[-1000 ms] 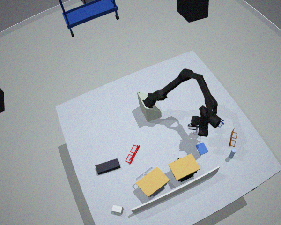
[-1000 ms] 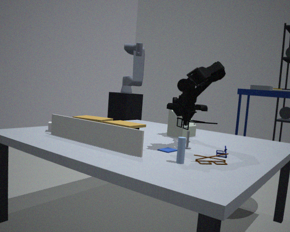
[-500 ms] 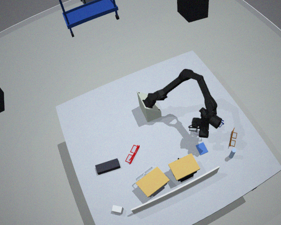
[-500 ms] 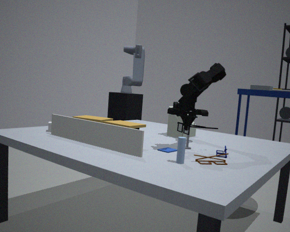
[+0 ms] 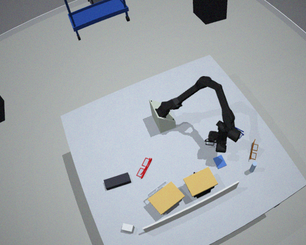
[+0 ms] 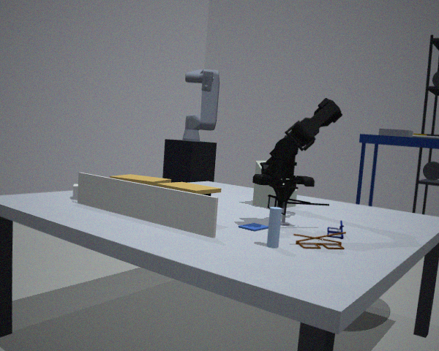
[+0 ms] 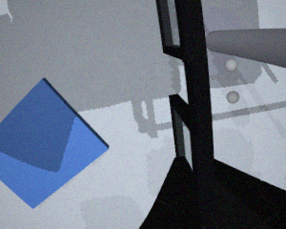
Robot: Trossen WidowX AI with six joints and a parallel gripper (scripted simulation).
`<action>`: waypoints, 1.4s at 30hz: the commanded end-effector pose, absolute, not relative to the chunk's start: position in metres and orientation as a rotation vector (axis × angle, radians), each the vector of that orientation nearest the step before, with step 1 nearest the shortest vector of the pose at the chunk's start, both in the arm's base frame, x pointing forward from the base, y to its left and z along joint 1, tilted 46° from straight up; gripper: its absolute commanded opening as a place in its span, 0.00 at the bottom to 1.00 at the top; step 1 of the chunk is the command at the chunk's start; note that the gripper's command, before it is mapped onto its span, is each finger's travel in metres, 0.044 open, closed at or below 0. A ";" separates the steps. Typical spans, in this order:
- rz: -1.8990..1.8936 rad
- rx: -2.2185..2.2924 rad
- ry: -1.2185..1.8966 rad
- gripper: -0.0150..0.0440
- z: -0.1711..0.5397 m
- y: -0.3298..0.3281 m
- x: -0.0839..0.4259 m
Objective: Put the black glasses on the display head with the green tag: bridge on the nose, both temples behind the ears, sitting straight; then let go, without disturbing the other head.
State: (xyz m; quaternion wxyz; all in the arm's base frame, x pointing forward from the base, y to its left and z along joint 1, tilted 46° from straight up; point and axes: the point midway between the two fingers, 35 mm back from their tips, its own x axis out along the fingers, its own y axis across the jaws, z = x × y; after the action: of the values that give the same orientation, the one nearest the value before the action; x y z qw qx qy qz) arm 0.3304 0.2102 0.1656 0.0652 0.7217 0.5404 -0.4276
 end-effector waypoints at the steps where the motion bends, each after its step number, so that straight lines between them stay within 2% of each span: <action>1: -1.299 2.181 1.625 0.25 0.164 0.211 0.335; 42: -1.297 2.181 1.624 0.25 0.166 0.211 0.355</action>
State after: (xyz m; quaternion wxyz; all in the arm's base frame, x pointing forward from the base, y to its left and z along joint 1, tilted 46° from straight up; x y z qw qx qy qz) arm 0.3514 0.2115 0.1675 0.0636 0.7229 0.5372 -0.4300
